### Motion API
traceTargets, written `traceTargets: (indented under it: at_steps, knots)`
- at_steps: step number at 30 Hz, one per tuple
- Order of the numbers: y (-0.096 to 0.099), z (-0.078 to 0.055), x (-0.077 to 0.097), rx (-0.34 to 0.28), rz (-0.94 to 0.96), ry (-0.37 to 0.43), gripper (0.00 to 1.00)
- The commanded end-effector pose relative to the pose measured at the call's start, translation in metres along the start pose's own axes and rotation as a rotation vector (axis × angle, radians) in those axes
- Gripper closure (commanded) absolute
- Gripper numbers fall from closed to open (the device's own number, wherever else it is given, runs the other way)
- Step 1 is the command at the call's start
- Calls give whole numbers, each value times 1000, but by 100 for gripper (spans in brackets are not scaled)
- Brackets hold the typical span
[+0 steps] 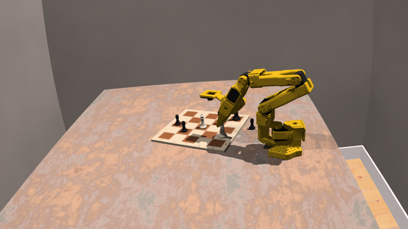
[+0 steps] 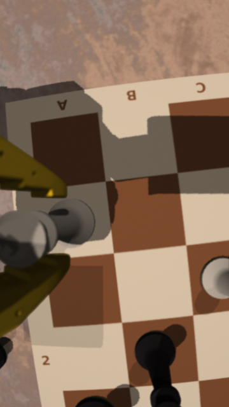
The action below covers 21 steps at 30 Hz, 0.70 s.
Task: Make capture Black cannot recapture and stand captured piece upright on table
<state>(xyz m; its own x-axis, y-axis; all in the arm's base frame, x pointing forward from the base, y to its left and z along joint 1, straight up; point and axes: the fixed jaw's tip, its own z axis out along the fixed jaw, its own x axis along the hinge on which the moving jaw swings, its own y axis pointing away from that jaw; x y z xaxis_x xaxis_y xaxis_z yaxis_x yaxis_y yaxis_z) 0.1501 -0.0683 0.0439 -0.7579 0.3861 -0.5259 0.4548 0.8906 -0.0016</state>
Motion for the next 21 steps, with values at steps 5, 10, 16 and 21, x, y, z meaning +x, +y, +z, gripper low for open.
traceTargets:
  at_steps: [5,10,16,21]
  knots:
    - [3,2,4,-9,-2,13,88]
    - [1,1,7,-3,10,13,88]
    - [0,1,7,-1,12,13,88]
    - [0,1,8,0,14,13,88]
